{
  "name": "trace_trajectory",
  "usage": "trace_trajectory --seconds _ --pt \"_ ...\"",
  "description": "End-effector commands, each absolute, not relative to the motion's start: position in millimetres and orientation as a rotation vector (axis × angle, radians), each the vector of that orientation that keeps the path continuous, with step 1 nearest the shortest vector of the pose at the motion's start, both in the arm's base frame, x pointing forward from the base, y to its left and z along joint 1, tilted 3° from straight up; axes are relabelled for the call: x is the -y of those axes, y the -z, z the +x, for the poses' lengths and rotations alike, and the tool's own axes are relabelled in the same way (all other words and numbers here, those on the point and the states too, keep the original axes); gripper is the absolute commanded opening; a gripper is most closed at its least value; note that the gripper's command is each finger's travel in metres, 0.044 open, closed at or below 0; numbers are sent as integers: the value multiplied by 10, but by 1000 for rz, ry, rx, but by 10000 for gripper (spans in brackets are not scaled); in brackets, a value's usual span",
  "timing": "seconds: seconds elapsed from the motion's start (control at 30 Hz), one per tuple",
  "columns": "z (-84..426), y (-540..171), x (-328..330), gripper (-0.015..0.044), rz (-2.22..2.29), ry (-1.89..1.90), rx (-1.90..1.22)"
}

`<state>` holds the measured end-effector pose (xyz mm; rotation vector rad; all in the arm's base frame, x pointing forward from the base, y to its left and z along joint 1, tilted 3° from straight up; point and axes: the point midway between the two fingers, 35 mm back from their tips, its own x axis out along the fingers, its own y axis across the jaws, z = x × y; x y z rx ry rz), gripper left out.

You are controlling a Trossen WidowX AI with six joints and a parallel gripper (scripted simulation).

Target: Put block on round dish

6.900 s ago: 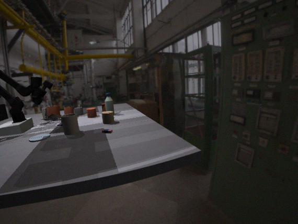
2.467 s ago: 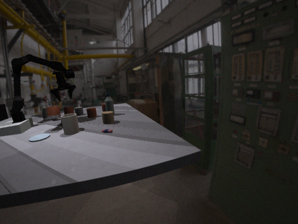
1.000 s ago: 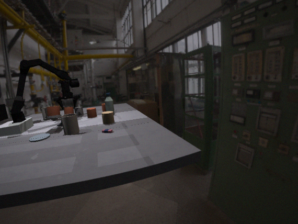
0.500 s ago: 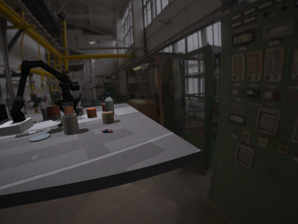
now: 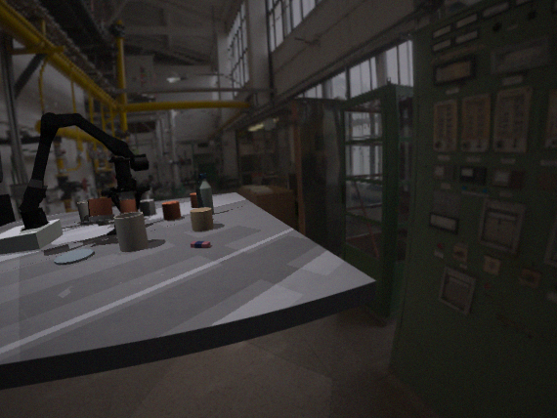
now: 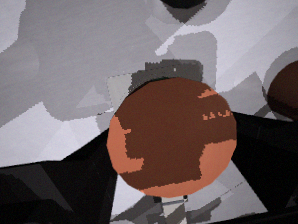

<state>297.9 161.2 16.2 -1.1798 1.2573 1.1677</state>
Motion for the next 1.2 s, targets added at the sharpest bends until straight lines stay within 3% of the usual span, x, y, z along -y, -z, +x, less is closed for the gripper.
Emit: trace_trajectory --seconds 0.0,0.3,1.17 --pt "2979 -147 -1615 222 -1181 -1175 -1257" --pt "3000 -244 -1628 0 -1181 -1175 -1257" --pt "3048 -568 -1658 0 -1181 -1174 -1256"
